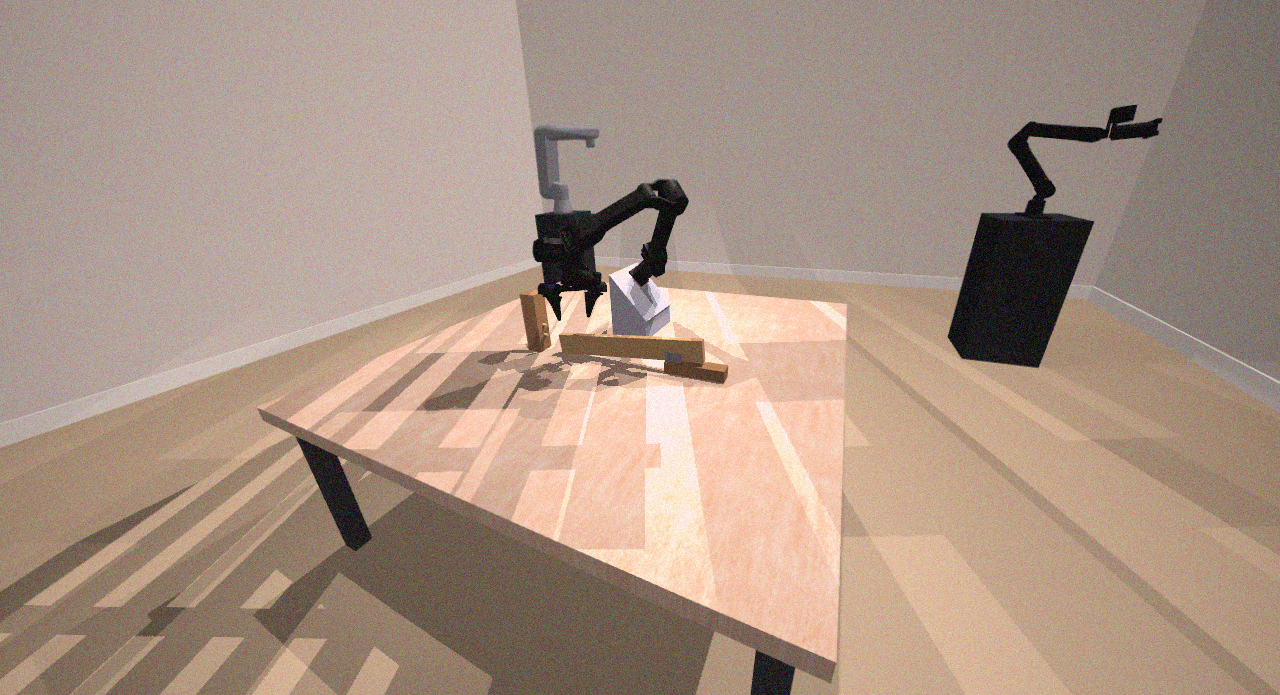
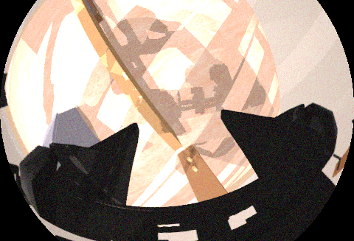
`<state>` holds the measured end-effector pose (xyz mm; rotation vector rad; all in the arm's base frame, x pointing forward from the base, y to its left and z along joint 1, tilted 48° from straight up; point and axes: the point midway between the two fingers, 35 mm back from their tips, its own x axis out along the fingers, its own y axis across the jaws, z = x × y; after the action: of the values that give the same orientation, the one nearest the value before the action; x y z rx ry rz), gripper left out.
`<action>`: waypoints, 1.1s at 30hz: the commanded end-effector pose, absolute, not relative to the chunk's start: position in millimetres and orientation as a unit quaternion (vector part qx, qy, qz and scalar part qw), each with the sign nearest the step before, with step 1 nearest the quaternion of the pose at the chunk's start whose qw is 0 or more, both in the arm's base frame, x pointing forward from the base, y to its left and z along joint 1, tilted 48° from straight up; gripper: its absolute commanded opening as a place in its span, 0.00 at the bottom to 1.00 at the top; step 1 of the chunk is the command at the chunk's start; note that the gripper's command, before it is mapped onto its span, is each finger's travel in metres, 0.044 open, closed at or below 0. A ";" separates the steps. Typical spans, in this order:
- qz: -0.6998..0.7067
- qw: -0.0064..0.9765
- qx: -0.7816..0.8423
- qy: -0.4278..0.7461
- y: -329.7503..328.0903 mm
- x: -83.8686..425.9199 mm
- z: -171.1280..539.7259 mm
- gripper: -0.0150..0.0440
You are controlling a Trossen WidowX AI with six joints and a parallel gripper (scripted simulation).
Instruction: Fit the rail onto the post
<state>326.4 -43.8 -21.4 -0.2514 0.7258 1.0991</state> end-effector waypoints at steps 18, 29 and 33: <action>0.633 0.684 -0.269 0.245 13.3 303.1 -31.7 1.00; 0.632 0.684 -0.269 0.245 26.1 305.4 -44.1 1.00; 0.632 0.684 -0.269 0.245 30.9 306.0 -48.5 1.00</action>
<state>309.1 25.9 -43.1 -0.6209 0.5438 1.4114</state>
